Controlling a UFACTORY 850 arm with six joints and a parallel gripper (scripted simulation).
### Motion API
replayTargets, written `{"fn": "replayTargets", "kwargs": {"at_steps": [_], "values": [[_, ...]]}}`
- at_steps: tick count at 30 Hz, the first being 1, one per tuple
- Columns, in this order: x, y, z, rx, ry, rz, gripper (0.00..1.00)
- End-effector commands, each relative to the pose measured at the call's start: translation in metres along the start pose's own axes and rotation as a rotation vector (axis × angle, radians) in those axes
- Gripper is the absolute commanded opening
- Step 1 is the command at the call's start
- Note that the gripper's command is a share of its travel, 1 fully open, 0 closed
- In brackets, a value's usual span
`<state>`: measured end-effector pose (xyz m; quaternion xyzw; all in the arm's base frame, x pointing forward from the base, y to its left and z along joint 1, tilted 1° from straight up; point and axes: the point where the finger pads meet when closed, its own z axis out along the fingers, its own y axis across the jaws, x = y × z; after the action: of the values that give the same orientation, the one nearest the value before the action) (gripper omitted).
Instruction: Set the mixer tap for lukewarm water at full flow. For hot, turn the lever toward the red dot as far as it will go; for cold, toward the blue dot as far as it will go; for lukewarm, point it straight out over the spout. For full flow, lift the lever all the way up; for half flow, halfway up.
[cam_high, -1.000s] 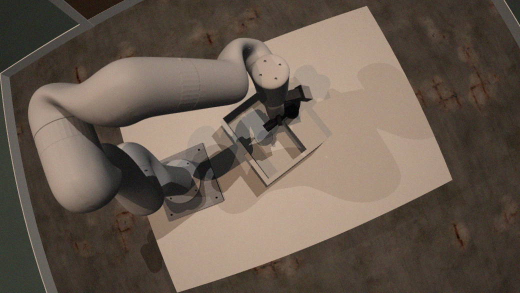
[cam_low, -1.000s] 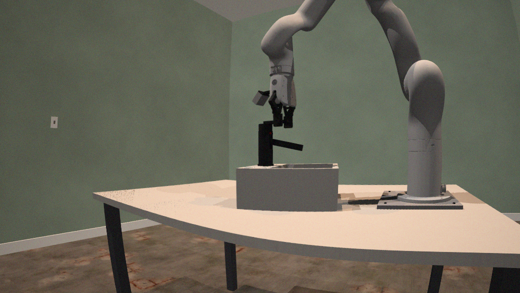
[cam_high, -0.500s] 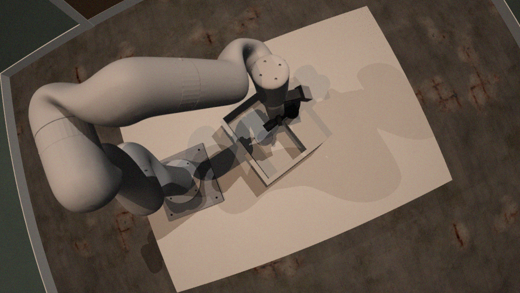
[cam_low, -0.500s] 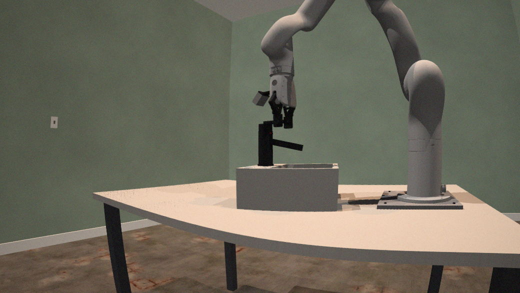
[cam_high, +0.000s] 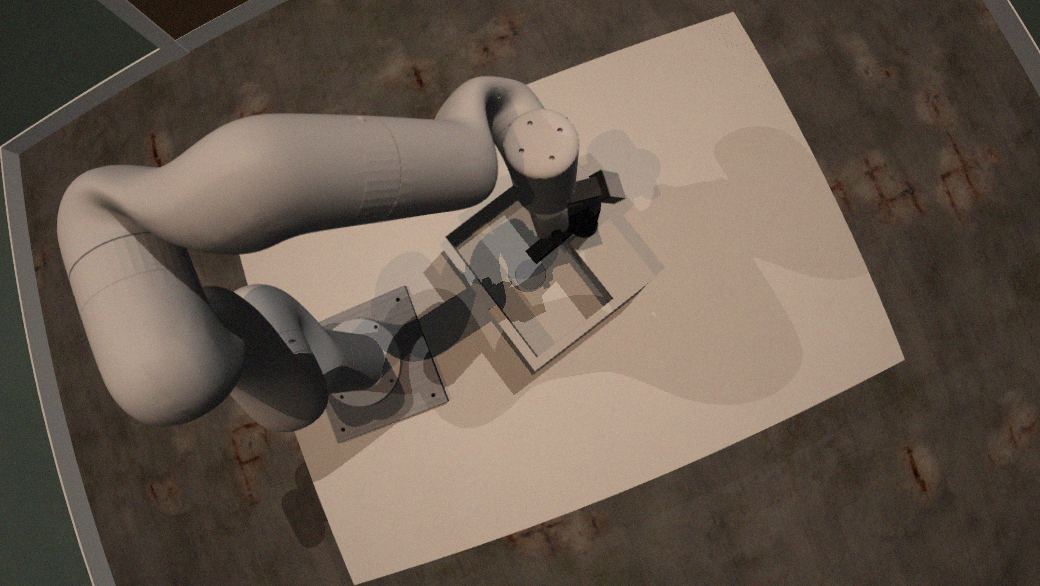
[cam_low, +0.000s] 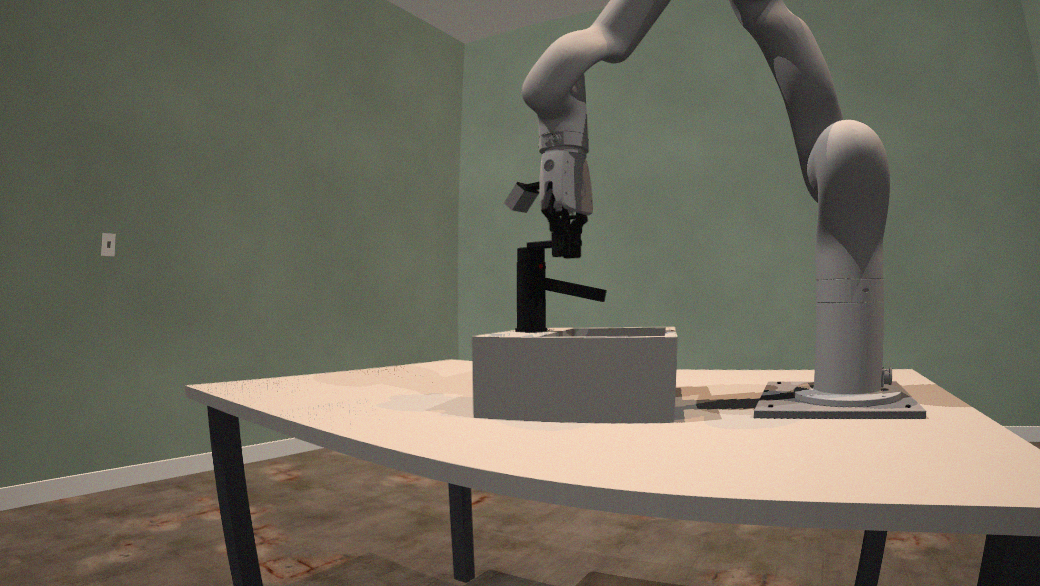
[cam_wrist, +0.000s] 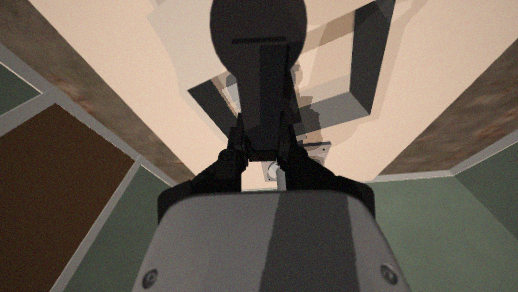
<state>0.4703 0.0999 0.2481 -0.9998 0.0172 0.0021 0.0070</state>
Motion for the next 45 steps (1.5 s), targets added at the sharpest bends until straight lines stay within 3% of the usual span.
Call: {"fn": "replayTargets", "kwargs": {"at_steps": [1, 34, 45], "values": [[0.001, 0.0, -0.001, 0.001, 0.002, 0.0, 0.0], [0.001, 0.0, -0.001, 0.001, 0.002, -0.004, 0.0], [0.003, 0.016, -0.001, 0.0, 0.002, -0.232, 0.0]]}}
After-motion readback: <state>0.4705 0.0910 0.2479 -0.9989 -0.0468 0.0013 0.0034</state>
